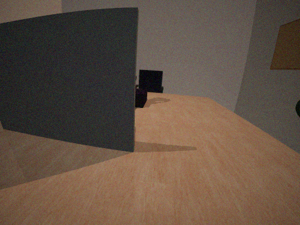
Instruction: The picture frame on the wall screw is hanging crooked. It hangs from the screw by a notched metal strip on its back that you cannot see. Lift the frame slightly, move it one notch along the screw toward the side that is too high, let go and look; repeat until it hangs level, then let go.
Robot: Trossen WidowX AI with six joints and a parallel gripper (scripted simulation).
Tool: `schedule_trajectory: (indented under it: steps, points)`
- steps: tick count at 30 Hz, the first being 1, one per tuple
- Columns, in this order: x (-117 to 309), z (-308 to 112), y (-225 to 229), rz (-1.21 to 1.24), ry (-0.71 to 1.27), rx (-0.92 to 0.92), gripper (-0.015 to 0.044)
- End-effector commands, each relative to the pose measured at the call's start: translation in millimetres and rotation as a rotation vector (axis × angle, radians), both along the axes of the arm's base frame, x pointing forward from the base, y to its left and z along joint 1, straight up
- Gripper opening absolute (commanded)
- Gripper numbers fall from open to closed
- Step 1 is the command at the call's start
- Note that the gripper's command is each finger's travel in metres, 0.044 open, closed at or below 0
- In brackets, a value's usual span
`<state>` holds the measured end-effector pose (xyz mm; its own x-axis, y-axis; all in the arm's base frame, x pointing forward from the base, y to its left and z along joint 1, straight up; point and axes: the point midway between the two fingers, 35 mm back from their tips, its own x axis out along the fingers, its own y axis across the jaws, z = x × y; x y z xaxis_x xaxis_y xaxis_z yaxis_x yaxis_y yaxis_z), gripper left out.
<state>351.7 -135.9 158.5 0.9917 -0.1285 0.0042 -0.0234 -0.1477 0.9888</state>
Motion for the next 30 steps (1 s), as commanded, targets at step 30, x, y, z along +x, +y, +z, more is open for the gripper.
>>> schedule_trajectory:
  steps: [30]
  points:
    - [1.4,3.9,1.8,0.003,-0.015,-0.004,0.0]
